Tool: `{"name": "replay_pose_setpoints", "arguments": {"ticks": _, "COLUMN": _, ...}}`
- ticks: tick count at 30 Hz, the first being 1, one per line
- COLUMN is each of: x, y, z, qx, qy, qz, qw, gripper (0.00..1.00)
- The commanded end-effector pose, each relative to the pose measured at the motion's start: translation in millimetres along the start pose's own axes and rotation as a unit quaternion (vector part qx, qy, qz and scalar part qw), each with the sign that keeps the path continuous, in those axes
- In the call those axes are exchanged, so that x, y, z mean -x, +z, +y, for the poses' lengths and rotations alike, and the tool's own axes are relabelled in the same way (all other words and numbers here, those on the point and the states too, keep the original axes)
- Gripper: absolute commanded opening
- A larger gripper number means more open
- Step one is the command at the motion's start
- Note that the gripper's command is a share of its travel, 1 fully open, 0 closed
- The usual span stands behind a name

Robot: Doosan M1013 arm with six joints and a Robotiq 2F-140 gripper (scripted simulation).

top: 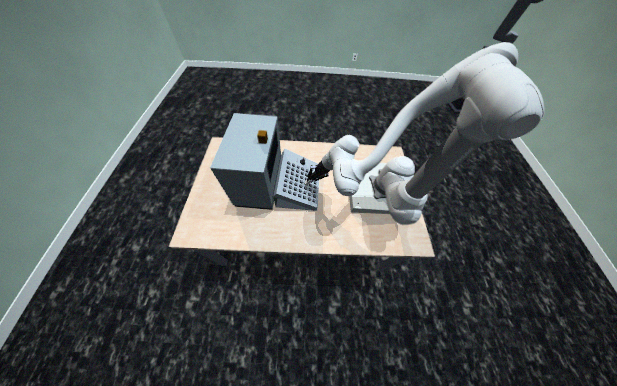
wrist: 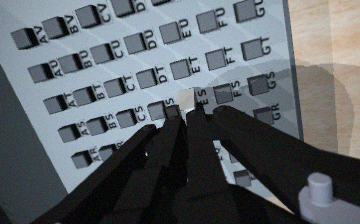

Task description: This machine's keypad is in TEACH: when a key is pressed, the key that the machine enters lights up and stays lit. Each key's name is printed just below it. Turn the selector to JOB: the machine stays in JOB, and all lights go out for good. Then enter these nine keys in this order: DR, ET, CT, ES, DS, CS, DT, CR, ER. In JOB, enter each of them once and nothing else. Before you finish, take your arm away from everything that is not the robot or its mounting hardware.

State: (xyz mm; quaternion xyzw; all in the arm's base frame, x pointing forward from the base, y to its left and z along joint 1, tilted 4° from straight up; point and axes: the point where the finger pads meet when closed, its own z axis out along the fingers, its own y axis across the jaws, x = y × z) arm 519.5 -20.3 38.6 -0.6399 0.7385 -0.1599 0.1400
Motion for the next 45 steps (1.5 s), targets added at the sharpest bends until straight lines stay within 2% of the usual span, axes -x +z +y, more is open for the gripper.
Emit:
{"name": "replay_pose_setpoints", "arguments": {"ticks": 1, "x": 0.0, "y": 0.1, "z": 0.0, "qx": 0.000, "qy": 0.000, "qz": 0.000, "qw": 1.000, "gripper": 0.00}}
{"name": "replay_pose_setpoints", "arguments": {"ticks": 17, "x": 0.0, "y": -2.7, "z": 0.0, "qx": 0.000, "qy": 0.000, "qz": 0.000, "qw": 1.000, "gripper": 0.00}}
{"name": "replay_pose_setpoints", "arguments": {"ticks": 37, "x": 0.0, "y": -31.4, "z": 0.0, "qx": 0.000, "qy": 0.000, "qz": 0.000, "qw": 1.000, "gripper": 0.00}}
{"name": "replay_pose_setpoints", "arguments": {"ticks": 45, "x": 0.0, "y": -36.0, "z": 0.0, "qx": 0.000, "qy": 0.000, "qz": 0.000, "qw": 1.000, "gripper": 0.00}}
